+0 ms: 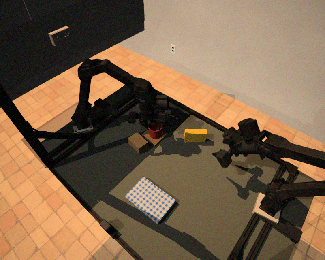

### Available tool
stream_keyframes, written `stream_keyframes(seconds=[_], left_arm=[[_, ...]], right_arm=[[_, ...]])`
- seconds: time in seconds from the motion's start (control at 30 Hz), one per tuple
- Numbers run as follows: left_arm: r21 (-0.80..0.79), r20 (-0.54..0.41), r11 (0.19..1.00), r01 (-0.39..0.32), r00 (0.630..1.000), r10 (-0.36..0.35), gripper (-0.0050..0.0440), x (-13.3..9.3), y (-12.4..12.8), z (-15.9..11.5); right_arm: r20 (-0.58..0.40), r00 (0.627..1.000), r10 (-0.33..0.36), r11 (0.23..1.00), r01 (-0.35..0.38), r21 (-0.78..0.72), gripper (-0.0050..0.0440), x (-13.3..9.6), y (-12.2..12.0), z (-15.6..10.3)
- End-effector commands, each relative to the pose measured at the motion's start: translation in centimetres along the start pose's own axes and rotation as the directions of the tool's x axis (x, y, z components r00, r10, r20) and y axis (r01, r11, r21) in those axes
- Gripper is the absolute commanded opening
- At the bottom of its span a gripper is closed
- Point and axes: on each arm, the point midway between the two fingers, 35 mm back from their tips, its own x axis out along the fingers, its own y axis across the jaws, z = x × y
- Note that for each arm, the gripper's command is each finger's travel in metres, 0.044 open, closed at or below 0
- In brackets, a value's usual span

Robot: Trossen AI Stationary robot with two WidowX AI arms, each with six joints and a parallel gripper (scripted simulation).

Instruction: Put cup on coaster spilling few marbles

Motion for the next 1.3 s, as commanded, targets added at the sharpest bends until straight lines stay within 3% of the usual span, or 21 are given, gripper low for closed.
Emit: stream_keyframes(seconds=[0.0, 0.13, 0.53, 1.27], left_arm=[[0.0, 0.0, 1.0, -0.001, 1.0, 0.001, 0.0024, 0.0, 0.0, 0.0], [0.0, 0.0, 1.0, -0.001, 1.0, 0.001, 0.0115, 0.0, 0.0, 0.0], [0.0, 0.0, 1.0, -0.003, 1.0, 0.003, 0.0115, -0.2, 0.0, 0.0], [0.003, 0.002, 0.999, -0.038, 0.999, 0.038, 0.0115, -5.0, 0.0, 0.0]], right_arm=[[0.0, 1.0, 0.0, 1.0, 0.0, 0.0, 0.04, 0.0, 0.0, 0.0], [0.0, 1.0, 0.0, 1.0, 0.0, 0.0, 0.04, 0.0, 0.0, 0.0], [0.0, 1.0, 0.0, 1.0, 0.0, 0.0, 0.04, 0.0, 0.0, 0.0], [0.0, 1.0, 0.0, 1.0, 0.0, 0.0, 0.04, 0.0, 0.0, 0.0]])
